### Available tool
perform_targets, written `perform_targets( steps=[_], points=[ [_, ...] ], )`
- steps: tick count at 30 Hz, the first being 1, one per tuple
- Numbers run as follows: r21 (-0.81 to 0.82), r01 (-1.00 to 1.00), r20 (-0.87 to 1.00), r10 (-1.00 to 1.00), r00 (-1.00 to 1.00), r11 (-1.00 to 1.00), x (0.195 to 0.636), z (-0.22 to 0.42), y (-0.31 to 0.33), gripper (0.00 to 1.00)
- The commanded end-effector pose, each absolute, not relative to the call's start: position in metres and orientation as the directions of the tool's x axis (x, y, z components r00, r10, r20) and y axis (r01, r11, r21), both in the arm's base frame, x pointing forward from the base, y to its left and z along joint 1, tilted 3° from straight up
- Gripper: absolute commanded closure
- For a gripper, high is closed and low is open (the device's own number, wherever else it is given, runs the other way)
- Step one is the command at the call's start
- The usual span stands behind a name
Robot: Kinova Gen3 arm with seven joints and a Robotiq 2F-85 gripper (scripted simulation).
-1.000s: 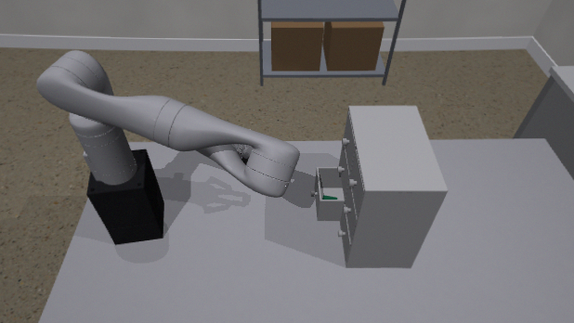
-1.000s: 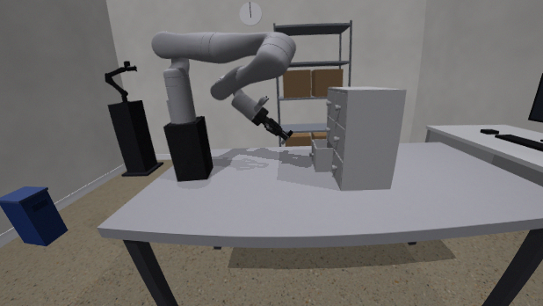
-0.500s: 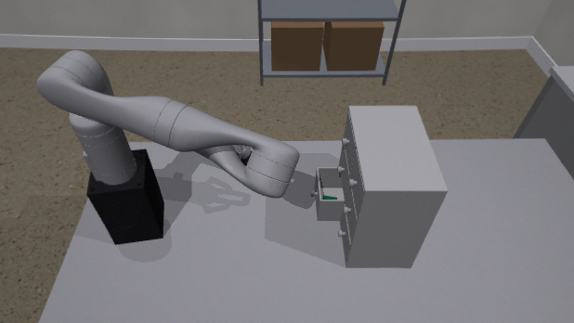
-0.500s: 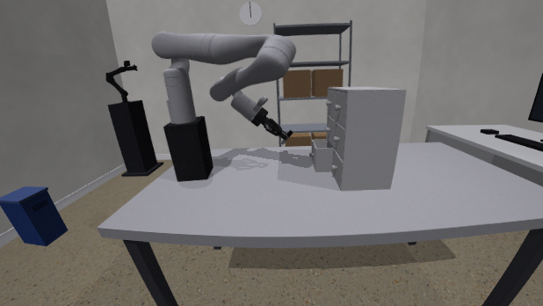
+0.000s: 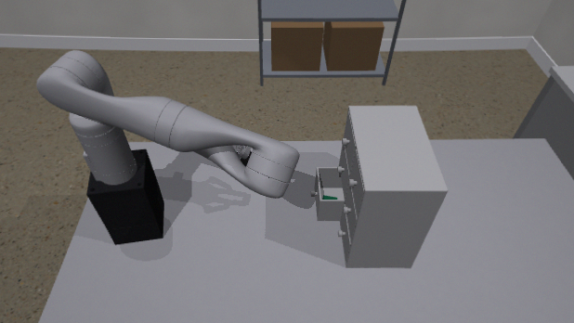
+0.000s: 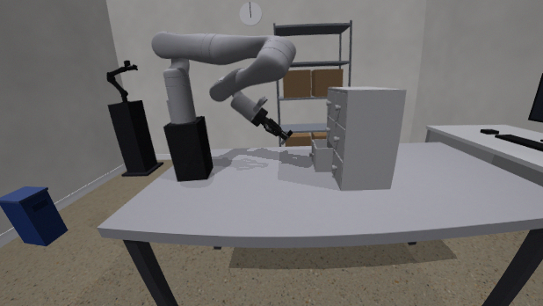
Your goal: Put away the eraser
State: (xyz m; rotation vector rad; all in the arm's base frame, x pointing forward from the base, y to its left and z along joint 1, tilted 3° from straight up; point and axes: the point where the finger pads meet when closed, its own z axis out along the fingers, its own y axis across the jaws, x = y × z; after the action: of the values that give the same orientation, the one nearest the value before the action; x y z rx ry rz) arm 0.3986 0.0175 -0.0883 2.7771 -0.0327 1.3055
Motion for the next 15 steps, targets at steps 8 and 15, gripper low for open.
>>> perform_targets(
  steps=[8,15],
  points=[
    [0.057,-0.050,0.770,0.012,0.637,-0.997,0.3988,-0.0879,0.0176,0.81],
    [0.057,-0.050,0.770,0.012,0.637,-0.997,0.4004,-0.0879,0.0175,0.81]
  ],
)
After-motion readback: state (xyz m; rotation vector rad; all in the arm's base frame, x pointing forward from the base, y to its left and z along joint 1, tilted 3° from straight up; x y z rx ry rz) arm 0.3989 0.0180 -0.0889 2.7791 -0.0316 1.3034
